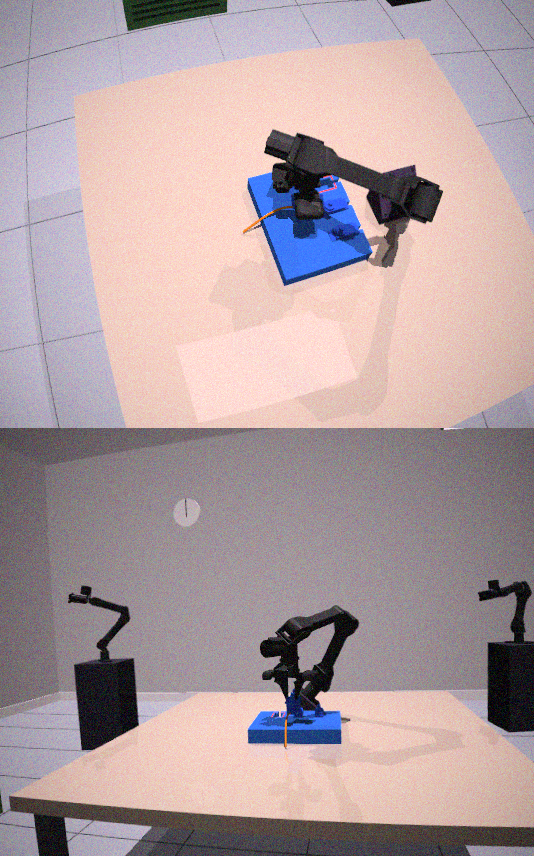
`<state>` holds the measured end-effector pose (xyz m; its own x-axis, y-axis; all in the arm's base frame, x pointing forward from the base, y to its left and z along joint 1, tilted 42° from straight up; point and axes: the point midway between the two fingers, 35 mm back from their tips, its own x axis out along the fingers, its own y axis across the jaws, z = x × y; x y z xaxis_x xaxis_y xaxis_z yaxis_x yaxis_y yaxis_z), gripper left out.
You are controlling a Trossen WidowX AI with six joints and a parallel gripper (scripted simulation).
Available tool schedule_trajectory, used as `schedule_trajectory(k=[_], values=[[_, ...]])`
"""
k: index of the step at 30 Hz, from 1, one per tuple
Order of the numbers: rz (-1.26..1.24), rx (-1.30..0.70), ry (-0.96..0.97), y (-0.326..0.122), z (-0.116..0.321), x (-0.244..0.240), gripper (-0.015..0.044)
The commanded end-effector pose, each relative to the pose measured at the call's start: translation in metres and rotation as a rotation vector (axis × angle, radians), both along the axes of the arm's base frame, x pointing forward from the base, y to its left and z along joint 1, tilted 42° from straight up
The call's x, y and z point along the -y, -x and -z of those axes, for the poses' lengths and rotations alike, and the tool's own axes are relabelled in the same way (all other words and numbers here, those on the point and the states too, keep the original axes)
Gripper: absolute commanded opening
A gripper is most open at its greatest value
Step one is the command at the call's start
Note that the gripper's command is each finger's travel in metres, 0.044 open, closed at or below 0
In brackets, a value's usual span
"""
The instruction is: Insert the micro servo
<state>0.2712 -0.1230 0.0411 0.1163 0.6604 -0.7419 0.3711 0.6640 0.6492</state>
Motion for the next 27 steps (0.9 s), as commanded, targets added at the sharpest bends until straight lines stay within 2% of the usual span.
schedule_trajectory(k=[1,7,14,27], values=[[-0.004,0.007,0.01,0.002,0.015,0.019,0.0],[-0.004,0.008,0.012,0.006,0.036,0.043,0.0],[0.022,-0.015,0.008,0.006,0.039,0.047,0.0],[0.342,-0.297,-0.043,0.006,0.039,0.047,0.0]])
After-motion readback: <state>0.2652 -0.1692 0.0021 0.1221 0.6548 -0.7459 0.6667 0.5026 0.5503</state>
